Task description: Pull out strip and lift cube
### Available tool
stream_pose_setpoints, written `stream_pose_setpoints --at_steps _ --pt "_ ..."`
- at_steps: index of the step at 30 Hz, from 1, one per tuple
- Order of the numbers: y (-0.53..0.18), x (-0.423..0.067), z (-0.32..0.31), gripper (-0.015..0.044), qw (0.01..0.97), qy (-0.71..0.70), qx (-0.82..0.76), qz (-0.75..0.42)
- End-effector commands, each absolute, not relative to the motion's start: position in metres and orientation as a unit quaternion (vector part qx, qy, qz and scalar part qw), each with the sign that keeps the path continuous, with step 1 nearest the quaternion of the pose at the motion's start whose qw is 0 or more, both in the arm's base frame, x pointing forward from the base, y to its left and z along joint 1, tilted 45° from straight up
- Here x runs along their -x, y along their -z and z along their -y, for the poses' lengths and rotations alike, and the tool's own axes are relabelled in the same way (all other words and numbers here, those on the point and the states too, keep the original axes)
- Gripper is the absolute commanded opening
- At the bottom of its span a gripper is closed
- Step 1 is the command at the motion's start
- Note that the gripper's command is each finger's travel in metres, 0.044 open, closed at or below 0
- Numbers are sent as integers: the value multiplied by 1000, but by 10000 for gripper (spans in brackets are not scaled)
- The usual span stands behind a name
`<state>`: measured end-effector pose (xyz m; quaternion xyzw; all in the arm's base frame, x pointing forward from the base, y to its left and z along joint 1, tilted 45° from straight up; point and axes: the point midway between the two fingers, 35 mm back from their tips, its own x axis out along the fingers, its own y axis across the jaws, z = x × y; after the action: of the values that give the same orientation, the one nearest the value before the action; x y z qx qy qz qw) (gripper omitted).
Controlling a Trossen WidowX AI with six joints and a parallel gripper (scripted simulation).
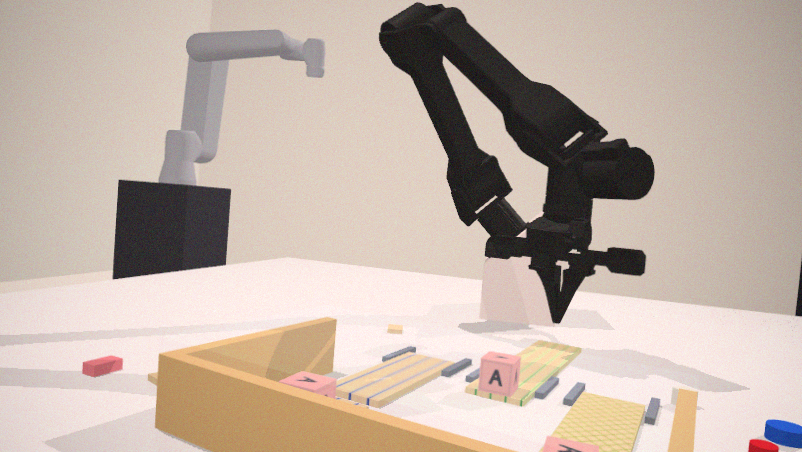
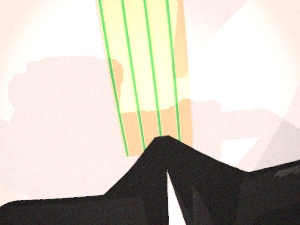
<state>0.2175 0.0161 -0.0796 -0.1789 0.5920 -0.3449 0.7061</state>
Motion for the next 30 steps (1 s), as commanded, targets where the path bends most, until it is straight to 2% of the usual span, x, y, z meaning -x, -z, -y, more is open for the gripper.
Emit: stream_pose_setpoints --at_steps 1,18,30 --pt "74 -221 -24 0 708 346 172 -591" --pt "54 -281 -13 440 701 321 203 -604" --pt "40 -321 -8 440 701 321 203 -603"
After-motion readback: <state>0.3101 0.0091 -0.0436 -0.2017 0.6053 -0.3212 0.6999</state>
